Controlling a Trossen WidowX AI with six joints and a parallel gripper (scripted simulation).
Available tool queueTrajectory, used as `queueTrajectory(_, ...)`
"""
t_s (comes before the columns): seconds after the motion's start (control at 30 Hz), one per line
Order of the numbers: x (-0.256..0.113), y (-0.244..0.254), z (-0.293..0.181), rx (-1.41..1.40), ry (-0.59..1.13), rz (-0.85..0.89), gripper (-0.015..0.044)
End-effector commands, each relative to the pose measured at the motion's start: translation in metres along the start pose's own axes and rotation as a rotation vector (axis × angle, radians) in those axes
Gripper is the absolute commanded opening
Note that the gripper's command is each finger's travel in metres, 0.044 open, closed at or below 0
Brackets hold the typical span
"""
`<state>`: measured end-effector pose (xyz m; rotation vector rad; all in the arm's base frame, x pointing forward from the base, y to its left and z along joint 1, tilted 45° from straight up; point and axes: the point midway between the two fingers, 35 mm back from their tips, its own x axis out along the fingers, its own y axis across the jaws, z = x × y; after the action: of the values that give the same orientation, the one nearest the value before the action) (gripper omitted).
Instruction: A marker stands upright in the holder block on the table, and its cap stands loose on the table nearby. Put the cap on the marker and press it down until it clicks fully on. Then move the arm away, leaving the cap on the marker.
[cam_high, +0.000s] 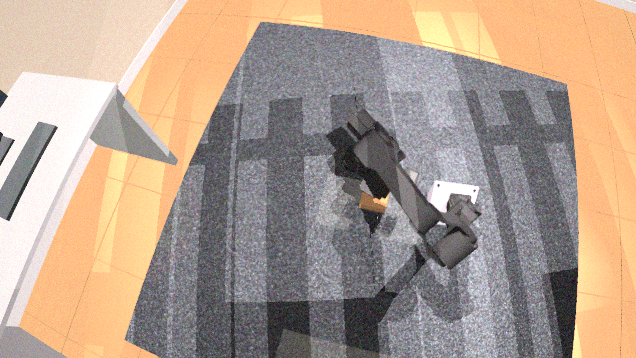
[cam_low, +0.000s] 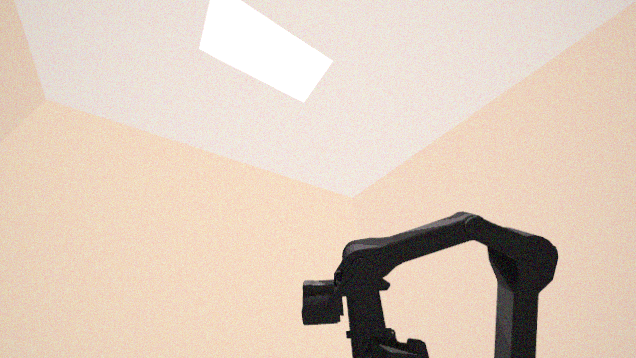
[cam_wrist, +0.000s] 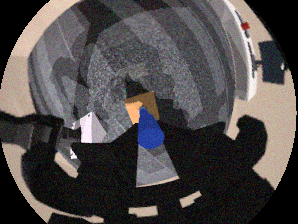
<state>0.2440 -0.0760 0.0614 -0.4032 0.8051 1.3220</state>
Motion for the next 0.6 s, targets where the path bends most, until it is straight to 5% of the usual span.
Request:
queueTrajectory(0.0,0.009,0.001,0.000,0.006,-0.005,0.004,0.0000)
queueTrajectory(0.57,0.036,0.002,0.000,0.006,-0.007,0.004,0.0000)
